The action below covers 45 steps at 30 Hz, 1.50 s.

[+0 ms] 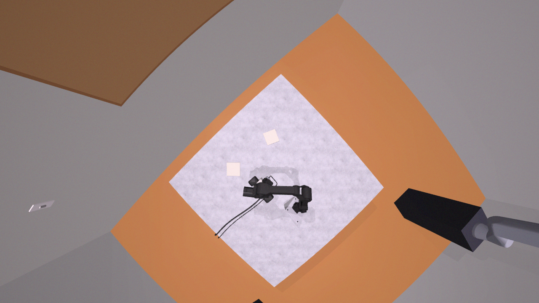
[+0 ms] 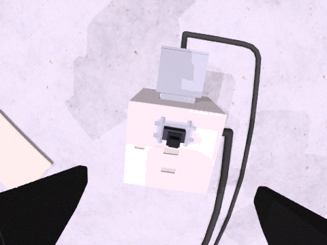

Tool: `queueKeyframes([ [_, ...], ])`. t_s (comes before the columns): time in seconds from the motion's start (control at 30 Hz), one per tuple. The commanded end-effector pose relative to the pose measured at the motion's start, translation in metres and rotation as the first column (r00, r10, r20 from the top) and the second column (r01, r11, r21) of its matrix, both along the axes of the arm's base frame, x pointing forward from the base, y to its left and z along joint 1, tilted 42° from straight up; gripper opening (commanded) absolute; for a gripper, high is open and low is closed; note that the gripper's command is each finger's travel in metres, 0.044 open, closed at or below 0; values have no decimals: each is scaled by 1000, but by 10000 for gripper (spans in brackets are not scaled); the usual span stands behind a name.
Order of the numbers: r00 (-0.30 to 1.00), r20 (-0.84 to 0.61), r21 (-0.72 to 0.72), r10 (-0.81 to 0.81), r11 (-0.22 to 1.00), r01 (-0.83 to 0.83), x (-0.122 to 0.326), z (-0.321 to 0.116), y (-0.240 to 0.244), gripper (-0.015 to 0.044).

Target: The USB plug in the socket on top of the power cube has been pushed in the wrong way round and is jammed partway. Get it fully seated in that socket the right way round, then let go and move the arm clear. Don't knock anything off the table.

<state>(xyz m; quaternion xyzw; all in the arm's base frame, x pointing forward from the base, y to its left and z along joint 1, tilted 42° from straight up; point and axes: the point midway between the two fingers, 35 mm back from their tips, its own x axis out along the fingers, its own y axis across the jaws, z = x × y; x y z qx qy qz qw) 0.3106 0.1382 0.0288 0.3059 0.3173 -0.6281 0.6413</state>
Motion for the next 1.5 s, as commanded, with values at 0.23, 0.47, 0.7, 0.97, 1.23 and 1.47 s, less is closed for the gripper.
queueKeyframes([
  [0.23, 999, 22, -56, -28, 998, 29, 2, 7, -9, 440],
  [0.47, 999, 22, -56, -28, 998, 29, 2, 3, -13, 440],
  [0.7, 999, 22, -56, -28, 998, 29, 2, -3, -17, 440],
  [0.97, 999, 22, -56, -28, 998, 29, 2, -9, -23, 440],
  [1.23, 999, 23, -56, -28, 998, 30, 2, -14, -28, 440],
  [1.47, 999, 25, -53, -33, 998, 34, 3, -13, -26, 335],
])
